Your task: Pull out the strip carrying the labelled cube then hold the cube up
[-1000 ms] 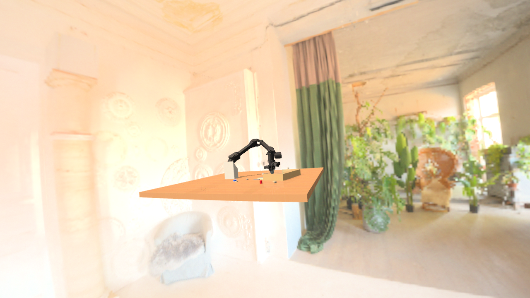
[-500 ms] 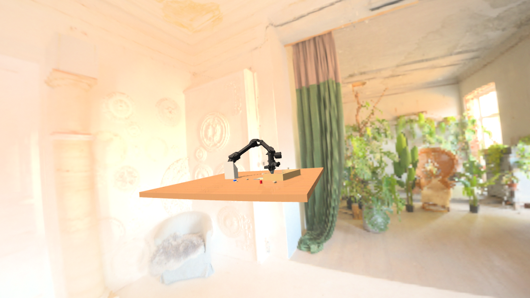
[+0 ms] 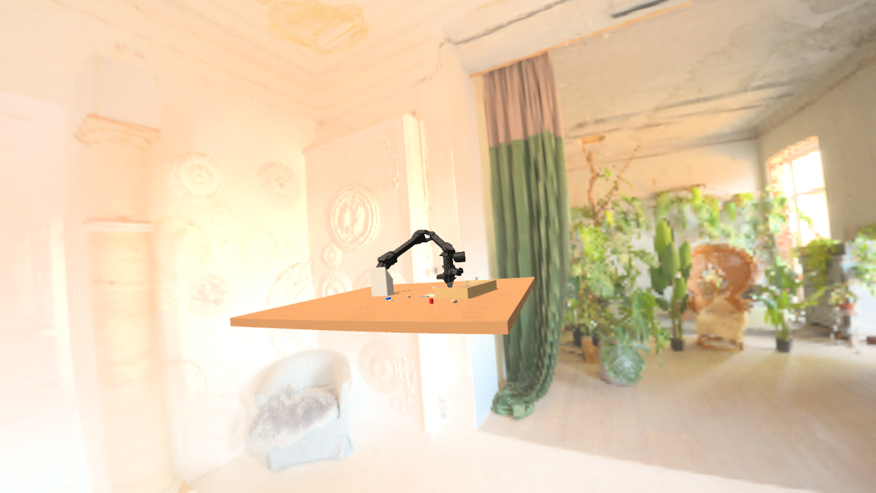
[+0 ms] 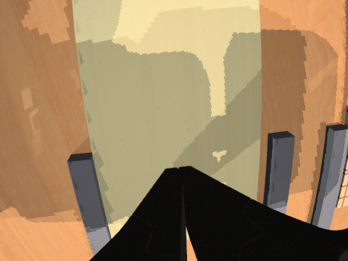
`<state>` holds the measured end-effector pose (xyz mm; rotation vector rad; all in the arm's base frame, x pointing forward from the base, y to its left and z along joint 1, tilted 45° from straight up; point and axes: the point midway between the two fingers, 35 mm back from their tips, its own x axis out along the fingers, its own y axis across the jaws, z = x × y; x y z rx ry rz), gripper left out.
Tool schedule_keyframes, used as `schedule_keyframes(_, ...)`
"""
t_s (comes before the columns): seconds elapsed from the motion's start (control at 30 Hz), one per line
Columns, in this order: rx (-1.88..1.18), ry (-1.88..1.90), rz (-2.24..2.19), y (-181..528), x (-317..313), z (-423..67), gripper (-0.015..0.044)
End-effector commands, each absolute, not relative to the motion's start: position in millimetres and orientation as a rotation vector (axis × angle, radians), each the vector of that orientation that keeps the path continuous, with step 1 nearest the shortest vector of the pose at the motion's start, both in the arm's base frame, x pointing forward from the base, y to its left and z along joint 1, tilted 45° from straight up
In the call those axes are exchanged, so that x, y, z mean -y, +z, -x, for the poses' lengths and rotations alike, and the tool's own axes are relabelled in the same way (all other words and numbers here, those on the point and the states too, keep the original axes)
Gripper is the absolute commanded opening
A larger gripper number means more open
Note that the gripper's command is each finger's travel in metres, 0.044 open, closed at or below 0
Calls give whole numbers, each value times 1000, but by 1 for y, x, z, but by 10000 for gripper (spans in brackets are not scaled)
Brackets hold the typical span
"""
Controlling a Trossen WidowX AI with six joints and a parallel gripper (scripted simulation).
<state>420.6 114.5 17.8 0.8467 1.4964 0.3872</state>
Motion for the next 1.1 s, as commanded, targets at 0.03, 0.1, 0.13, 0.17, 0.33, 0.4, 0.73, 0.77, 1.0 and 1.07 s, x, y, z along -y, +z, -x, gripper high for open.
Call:
schedule_keyframes(0.03,-1497,385,-845,16,-116,-421,0)
schedule_keyframes(0.1,-1497,385,-845,16,-116,-421,0)
schedule_keyframes(0.13,-1497,385,-845,16,-116,-421,0)
schedule_keyframes(0.17,-1497,385,-845,16,-116,-421,0)
schedule_keyframes(0.33,-1497,385,-845,16,-117,-422,0)
schedule_keyframes(0.4,-1497,385,-845,16,-117,-422,0)
schedule_keyframes(0.73,-1497,385,-845,17,-120,-410,0)
schedule_keyframes(0.77,-1497,385,-845,17,-120,-408,0)
schedule_keyframes(1.0,-1498,385,-846,18,-123,-398,0)
schedule_keyframes(1.07,-1498,385,-846,18,-124,-395,0)
